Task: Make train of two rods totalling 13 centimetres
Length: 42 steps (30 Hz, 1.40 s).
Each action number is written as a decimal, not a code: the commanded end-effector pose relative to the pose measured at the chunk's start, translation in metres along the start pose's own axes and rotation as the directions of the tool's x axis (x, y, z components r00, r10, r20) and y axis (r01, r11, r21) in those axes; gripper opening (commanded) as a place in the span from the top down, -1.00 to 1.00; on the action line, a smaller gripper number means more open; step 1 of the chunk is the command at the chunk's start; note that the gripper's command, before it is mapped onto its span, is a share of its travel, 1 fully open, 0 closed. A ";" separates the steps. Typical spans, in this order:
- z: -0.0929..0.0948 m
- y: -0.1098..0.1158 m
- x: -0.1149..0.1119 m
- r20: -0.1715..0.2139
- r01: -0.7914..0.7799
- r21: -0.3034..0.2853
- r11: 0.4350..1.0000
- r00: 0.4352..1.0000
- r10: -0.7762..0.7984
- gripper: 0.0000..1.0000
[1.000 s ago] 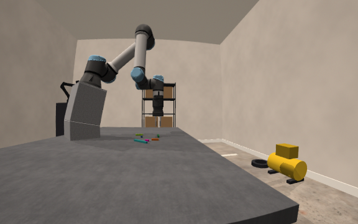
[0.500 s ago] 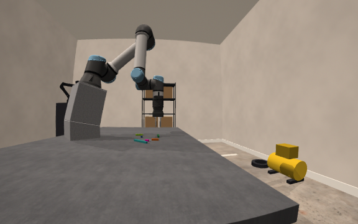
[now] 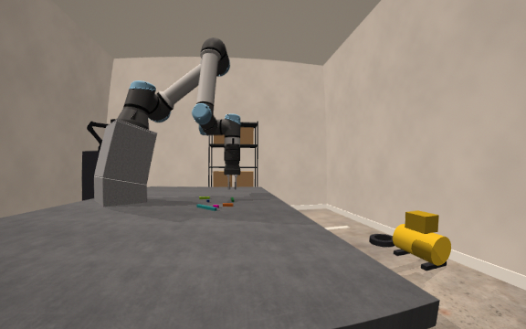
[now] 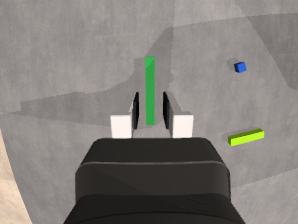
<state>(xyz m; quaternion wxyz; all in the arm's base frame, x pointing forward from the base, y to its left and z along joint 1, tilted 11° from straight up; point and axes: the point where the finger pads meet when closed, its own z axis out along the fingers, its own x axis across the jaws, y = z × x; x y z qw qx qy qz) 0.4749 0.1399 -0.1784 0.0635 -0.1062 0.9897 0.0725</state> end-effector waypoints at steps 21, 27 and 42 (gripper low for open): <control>0.029 -0.001 -0.001 0.001 0.000 0.000 1.000 1.000 0.000 -0.07; 0.033 -0.001 -0.001 0.001 0.000 0.000 1.000 1.000 0.000 -0.07; 0.034 -0.001 -0.001 0.001 0.000 0.000 1.000 1.000 0.000 -0.07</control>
